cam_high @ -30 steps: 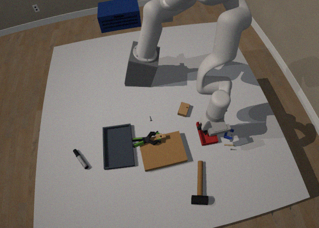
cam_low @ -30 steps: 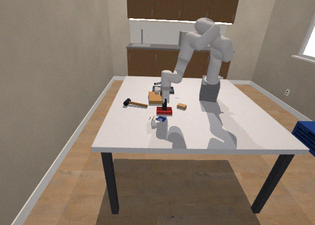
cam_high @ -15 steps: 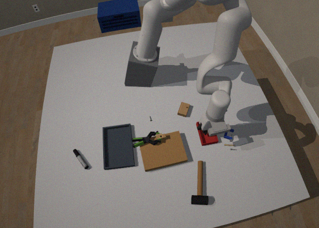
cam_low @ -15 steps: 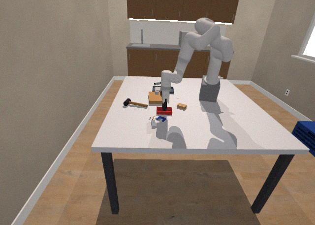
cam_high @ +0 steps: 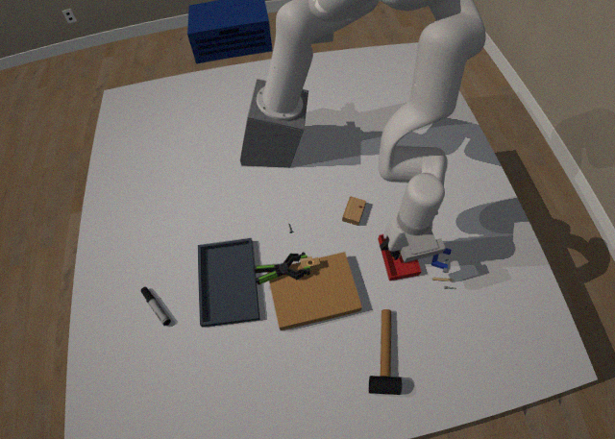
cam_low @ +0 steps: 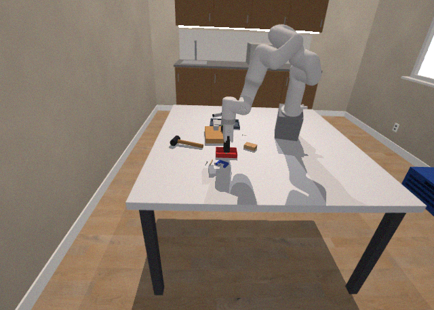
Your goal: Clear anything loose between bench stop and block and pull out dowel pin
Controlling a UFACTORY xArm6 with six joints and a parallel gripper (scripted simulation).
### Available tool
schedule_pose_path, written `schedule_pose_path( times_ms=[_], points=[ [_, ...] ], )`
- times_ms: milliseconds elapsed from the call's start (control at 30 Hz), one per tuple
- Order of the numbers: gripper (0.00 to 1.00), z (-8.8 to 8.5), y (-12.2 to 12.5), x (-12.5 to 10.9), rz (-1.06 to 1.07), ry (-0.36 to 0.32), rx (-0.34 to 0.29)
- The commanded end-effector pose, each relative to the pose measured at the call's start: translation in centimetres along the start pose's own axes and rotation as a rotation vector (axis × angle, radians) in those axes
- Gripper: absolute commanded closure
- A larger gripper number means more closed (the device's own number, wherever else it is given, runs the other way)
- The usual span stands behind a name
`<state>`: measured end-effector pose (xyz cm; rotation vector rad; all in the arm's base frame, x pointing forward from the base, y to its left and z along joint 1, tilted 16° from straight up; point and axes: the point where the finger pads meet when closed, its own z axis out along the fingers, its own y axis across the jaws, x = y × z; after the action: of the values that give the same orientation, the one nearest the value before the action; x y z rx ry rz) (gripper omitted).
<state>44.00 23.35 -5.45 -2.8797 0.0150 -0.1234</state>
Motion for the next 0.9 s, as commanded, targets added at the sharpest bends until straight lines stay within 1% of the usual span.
schedule_pose_path(
  times_ms=[0, 200, 367, 600, 667, 867],
  points=[
    [0.72, -0.2, -0.1, 0.2, 0.0, 0.004, 0.002],
    [0.72, -0.3, -0.1, 0.2, 0.0, 0.004, 0.002],
    [0.72, -0.9, -0.1, 0.2, 0.0, 0.004, 0.002],
    [0.72, -2.5, -0.1, 0.2, 0.0, 0.004, 0.002],
    [0.72, -2.5, -0.1, 0.2, 0.0, 0.004, 0.002],
    [0.72, -4.4, -0.1, 0.2, 0.0, 0.004, 0.002]
  ],
)
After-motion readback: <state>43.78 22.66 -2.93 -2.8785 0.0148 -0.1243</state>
